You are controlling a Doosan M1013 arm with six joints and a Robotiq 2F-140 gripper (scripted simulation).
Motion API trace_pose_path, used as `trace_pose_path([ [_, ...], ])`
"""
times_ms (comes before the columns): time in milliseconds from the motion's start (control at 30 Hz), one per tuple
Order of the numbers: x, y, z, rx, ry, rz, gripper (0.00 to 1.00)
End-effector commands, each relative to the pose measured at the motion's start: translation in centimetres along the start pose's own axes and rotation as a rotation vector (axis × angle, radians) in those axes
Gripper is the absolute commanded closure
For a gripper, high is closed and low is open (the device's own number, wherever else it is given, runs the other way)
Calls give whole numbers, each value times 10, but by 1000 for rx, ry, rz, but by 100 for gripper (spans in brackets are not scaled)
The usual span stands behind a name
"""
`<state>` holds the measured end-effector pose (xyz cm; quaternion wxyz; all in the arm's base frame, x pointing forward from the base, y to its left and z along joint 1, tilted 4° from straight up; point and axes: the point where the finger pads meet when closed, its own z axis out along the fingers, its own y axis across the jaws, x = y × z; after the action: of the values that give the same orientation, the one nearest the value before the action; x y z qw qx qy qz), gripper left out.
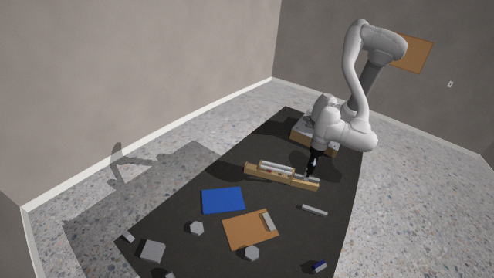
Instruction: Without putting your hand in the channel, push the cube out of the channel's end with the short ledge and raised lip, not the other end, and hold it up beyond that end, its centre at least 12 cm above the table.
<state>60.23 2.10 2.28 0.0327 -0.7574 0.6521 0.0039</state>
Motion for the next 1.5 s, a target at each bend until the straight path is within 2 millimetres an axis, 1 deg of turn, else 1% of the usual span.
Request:
trace_pose_path([
  [0, 5, -1, 1, 5, 0, -1, 100],
  [367, 36, -2, 1, 5, 0, -1, 100],
  [433, 36, -2, 1, 5, 0, -1, 100],
  [667, 50, -2, 1, 5, 0, -1, 100],
  [1467, 53, -2, 1, 5, 0, -1, 100],
])
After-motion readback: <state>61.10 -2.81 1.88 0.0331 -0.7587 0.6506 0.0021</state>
